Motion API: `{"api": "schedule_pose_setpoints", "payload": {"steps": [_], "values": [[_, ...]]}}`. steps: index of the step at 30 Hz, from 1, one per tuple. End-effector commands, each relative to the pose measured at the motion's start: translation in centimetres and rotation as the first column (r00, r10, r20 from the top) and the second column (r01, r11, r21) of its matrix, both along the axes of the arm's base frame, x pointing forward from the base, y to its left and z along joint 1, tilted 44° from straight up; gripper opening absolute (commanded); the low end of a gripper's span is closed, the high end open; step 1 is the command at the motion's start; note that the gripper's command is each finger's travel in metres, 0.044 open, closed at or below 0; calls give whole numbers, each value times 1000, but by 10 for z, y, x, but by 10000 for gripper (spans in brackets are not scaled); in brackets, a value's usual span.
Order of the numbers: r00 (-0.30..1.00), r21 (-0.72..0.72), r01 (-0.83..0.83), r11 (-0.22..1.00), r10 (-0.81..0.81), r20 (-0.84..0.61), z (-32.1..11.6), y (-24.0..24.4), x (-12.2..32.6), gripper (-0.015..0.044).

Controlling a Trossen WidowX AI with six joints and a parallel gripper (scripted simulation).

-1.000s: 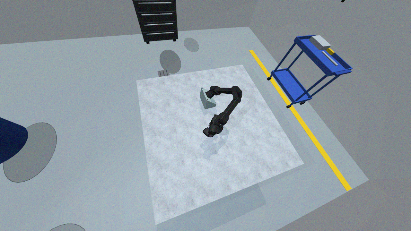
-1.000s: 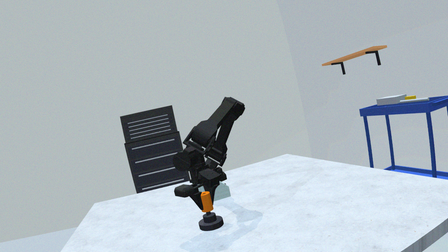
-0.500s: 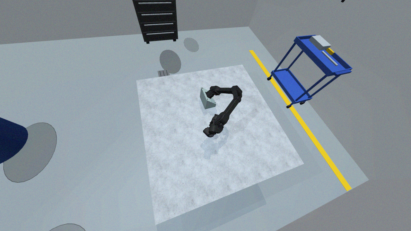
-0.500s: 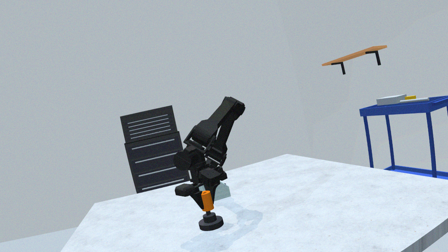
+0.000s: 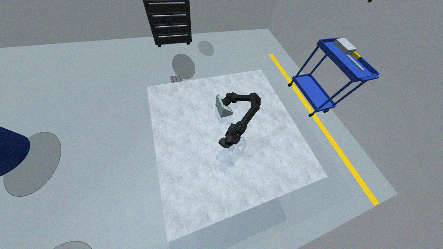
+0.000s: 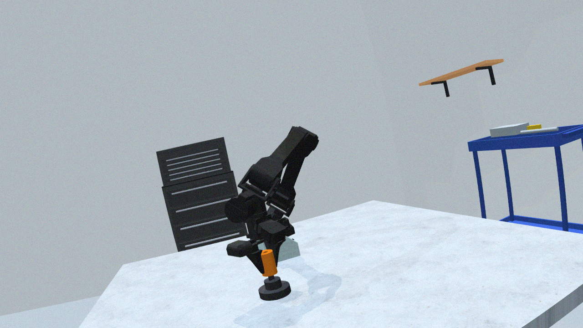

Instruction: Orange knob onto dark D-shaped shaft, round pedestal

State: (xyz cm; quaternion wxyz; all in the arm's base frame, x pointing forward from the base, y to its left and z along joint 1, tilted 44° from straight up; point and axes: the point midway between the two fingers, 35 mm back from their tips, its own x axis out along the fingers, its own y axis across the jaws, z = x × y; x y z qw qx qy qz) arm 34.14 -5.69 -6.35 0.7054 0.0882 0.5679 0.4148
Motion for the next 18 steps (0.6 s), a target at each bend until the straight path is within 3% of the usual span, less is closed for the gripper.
{"api": "schedule_pose_setpoints", "payload": {"steps": [1,12,18], "values": [[1000,3,3,1000,-3,3,0,0,1,0],[1000,3,-3,1000,3,10,4,-2,-1,0],[980,-10,-141,990,141,139,7,-1,-3,0]]}}
